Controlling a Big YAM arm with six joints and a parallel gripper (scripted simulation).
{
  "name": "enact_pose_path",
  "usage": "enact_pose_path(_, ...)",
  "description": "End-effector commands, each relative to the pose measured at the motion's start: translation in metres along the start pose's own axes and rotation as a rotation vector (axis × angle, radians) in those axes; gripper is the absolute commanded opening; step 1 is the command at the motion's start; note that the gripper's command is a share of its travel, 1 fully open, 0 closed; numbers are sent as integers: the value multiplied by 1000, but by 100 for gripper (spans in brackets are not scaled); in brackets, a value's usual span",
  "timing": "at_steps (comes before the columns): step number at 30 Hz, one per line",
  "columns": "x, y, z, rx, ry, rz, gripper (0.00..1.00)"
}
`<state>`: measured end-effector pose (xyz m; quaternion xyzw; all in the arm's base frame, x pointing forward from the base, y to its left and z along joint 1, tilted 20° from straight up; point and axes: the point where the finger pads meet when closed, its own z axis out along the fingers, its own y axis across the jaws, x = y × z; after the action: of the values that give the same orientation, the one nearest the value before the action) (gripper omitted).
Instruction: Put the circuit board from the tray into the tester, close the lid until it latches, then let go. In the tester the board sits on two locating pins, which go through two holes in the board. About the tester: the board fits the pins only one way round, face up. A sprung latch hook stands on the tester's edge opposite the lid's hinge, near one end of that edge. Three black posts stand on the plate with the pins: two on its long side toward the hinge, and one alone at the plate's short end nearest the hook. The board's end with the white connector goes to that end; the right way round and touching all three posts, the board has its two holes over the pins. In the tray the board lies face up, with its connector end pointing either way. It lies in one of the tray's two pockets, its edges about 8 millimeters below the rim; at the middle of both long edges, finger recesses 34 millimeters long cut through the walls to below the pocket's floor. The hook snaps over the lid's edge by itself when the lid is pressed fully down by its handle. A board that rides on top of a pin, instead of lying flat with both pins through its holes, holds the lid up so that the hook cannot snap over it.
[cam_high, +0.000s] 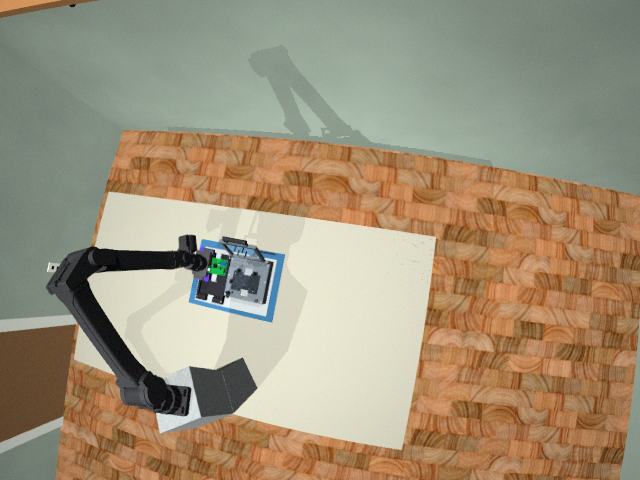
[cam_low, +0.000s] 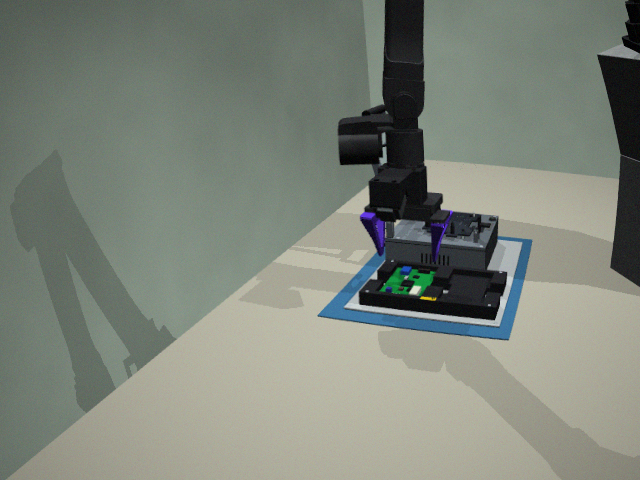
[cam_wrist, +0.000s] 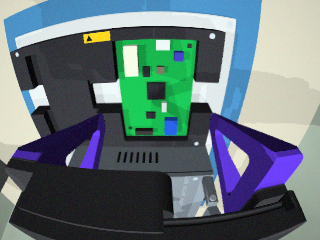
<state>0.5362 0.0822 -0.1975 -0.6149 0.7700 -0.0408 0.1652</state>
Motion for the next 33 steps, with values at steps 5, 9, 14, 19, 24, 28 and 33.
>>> enact_pose_path(5, -6, -5, -5, 14, -5, 1, 92)
enact_pose_path(9, -5, -5, -4, 13, -5, 1, 92)
enact_pose_path(14, -5, -3, 2, 11, -5, 1, 92)
enact_pose_path(19, -7, -4, 8, 13, -6, -1, 92)
enact_pose_path(24, -7, -3, 12, 13, -7, -2, 92)
enact_pose_path(28, -8, -3, 18, 13, -7, -3, 92)
enact_pose_path(33, -7, -3, 24, 12, -6, -1, 92)
